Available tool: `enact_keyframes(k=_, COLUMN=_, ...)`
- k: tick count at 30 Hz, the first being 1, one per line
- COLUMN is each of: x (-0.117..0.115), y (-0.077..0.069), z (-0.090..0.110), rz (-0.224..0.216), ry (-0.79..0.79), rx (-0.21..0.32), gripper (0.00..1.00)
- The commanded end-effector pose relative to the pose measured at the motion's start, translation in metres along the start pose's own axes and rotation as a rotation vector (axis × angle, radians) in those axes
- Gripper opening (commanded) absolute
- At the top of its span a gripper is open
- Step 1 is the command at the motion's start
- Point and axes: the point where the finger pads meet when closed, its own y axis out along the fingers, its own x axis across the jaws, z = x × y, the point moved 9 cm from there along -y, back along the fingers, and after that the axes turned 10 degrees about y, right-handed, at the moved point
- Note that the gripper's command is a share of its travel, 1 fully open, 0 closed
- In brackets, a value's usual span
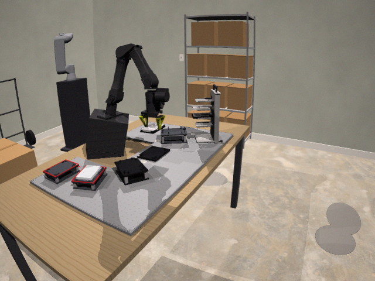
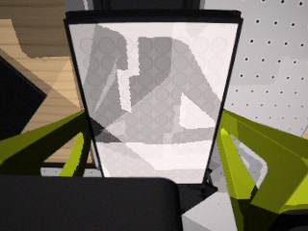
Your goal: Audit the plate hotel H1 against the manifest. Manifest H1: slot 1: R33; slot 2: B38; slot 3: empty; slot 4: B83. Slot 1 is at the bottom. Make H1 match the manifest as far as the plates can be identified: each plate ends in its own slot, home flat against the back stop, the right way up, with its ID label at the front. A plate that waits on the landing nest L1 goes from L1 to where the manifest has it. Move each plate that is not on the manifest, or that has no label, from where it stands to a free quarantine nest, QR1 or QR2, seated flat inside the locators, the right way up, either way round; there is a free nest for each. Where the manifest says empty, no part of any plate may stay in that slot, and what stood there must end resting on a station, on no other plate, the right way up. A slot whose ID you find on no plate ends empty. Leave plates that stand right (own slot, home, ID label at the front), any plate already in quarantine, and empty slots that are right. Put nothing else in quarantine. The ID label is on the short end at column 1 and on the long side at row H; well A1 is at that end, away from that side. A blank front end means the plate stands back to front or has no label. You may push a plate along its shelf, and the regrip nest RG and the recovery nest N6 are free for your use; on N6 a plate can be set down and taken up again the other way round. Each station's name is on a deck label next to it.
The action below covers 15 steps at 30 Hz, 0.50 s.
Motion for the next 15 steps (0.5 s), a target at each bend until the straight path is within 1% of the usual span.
enact_keyframes(k=1, x=-0.005, y=-0.020, z=0.000, rz=0.014, ry=0.003, rx=-0.014, gripper=0.86)
enact_keyframes(k=8, x=-0.004, y=-0.039, z=0.000, rz=0.015, ry=0.003, rx=-0.013, gripper=0.86)
enact_keyframes(k=10, x=-0.004, y=-0.039, z=0.000, rz=0.015, ry=0.003, rx=-0.013, gripper=0.86)
enact_keyframes(k=15, x=-0.004, y=-0.052, z=0.000, rz=0.015, ry=0.003, rx=-0.013, gripper=0.86)
